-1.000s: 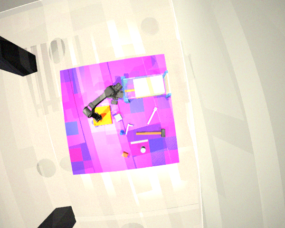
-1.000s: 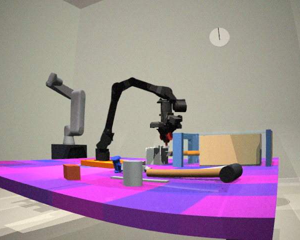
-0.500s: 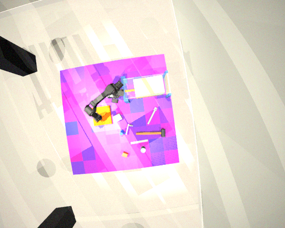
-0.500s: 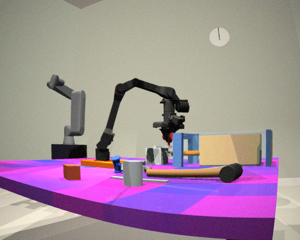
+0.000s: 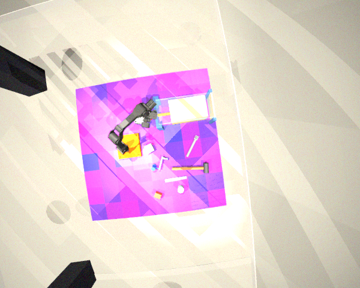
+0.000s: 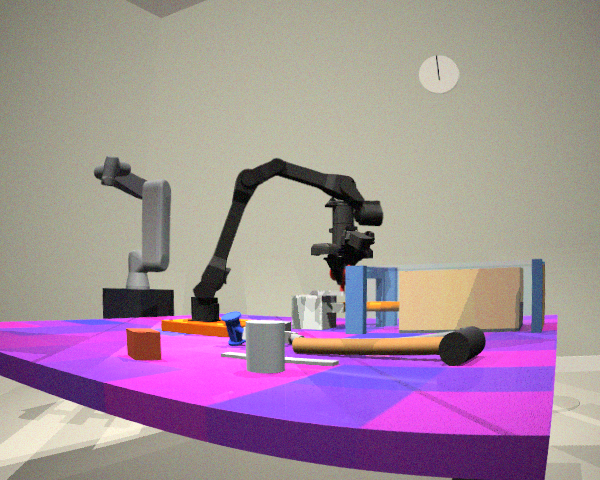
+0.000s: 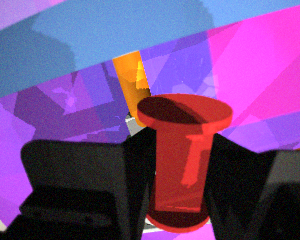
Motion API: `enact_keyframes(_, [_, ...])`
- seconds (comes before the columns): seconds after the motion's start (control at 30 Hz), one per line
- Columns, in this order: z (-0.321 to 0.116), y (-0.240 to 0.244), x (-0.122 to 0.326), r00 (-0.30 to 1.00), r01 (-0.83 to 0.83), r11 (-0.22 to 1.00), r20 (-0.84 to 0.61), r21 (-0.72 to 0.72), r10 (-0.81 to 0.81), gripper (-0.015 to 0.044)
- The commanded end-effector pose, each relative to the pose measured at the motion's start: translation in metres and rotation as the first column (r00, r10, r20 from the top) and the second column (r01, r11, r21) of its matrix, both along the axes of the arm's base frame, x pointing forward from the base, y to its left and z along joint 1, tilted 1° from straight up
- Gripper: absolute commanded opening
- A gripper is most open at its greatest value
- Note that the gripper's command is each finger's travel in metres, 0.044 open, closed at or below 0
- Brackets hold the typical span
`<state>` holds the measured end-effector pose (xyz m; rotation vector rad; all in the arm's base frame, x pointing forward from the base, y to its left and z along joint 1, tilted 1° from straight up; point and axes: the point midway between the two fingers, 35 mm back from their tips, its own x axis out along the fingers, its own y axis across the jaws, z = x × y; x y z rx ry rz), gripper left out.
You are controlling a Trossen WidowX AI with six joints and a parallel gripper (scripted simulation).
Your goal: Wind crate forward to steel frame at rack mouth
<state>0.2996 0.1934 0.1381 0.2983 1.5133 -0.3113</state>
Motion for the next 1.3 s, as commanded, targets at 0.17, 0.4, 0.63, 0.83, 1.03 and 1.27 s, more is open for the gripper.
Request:
enact_keyframes(0.17, [0.000,0.024,0.004,1.000,-0.010,0.999,0.009,0.031,0.010,0.0000])
enact_keyframes(0.4, [0.000,0.034,0.005,1.000,-0.010,0.999,0.009,0.032,0.010,0.0000])
enact_keyframes(0.63, [0.000,0.043,0.005,1.000,-0.010,0.999,0.009,0.032,0.010,0.0000])
enact_keyframes(0.83, [0.000,0.051,0.004,1.000,-0.010,0.999,0.009,0.033,0.010,0.0000])
enact_keyframes(1.03, [0.001,0.059,0.003,1.000,-0.010,0.999,0.009,0.034,0.010,0.0000])
enact_keyframes(1.27, [0.001,0.069,0.000,1.000,-0.010,0.999,0.009,0.035,0.010,0.0000])
